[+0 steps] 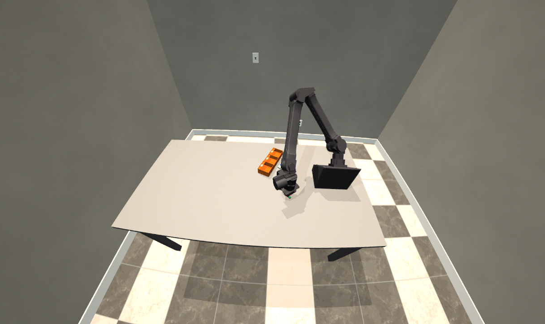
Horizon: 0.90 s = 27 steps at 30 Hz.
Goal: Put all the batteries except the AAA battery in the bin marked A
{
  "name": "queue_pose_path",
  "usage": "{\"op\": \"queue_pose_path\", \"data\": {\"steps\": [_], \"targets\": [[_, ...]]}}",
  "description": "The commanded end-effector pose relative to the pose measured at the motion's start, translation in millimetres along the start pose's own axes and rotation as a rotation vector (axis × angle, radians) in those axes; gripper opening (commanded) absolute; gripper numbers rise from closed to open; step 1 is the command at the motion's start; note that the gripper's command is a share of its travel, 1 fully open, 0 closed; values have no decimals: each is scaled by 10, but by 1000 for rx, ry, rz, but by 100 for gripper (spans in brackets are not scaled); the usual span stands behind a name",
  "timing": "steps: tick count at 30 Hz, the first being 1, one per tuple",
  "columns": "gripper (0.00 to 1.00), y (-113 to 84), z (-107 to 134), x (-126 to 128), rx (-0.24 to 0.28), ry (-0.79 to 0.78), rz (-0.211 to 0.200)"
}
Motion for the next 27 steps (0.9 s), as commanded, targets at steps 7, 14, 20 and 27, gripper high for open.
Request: {"op": "queue_pose_path", "data": {"steps": [7, 14, 20, 27], "targets": [[8, -117, -3, 14, -21, -17, -27], [8, -308, -15, 43, -17, 1, -29], [8, -483, -61, 128, -21, 15, -45], [8, -731, -61, 132, -20, 17, -49]]}}
Point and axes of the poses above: the point where the finger pads meet when closed, its own y axis out along the fingers, its own x axis across the jaws, z = x × y, the point moved 9 cm from there along -y, back along the fingers, and after that the axes turned 11 degrees about -y, right-handed, at the moved point
